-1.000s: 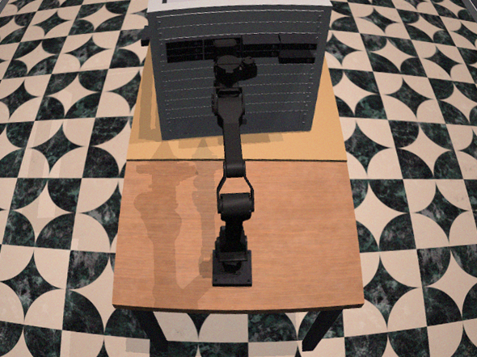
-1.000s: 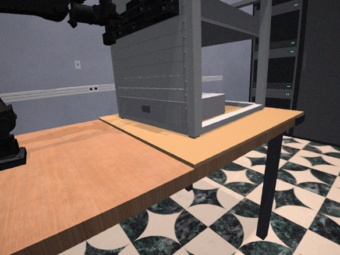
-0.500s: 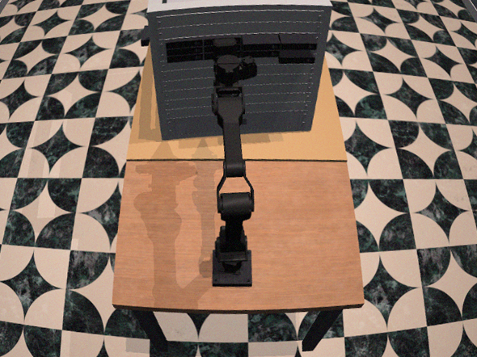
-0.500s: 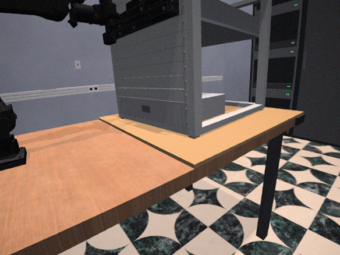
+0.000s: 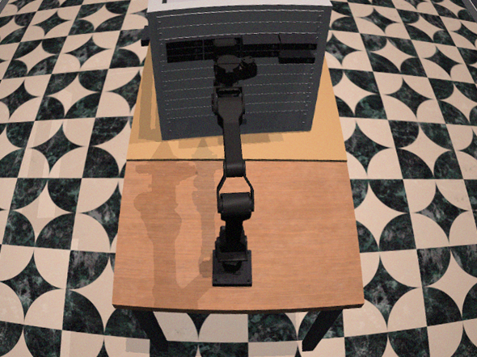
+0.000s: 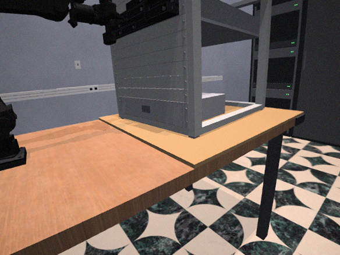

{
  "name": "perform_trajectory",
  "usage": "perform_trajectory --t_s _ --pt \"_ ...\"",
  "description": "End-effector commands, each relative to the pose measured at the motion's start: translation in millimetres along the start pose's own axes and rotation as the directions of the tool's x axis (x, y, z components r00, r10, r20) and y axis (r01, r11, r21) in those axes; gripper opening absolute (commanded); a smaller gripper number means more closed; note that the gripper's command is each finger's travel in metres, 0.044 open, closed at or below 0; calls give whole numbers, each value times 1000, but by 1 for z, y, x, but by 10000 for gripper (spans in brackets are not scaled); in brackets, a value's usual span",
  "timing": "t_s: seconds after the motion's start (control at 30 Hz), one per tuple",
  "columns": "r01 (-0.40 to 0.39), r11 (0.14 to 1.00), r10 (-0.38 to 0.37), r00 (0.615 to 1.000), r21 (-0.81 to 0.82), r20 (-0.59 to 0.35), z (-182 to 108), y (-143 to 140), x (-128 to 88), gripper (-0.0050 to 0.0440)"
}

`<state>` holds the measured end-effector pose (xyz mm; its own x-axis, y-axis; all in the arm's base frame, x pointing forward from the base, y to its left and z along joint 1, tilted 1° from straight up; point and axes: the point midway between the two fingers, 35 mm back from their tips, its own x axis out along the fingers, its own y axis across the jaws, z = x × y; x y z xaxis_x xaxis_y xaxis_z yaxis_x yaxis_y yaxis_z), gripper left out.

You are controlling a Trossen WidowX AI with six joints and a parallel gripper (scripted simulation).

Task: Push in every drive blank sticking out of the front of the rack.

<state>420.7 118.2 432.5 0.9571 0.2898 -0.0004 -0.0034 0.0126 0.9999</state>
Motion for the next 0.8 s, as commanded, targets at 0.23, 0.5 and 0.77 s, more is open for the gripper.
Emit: perform_trajectory --t_s 0.23,0.5,0.77 --pt "-18 1000 18 1000 4 1 -1 7 -26 -50" --pt "-18 1000 18 1000 4 1 -1 5 -58 -50" --pt "-18 1000 18 1000 4 1 -1 2 -60 -50"
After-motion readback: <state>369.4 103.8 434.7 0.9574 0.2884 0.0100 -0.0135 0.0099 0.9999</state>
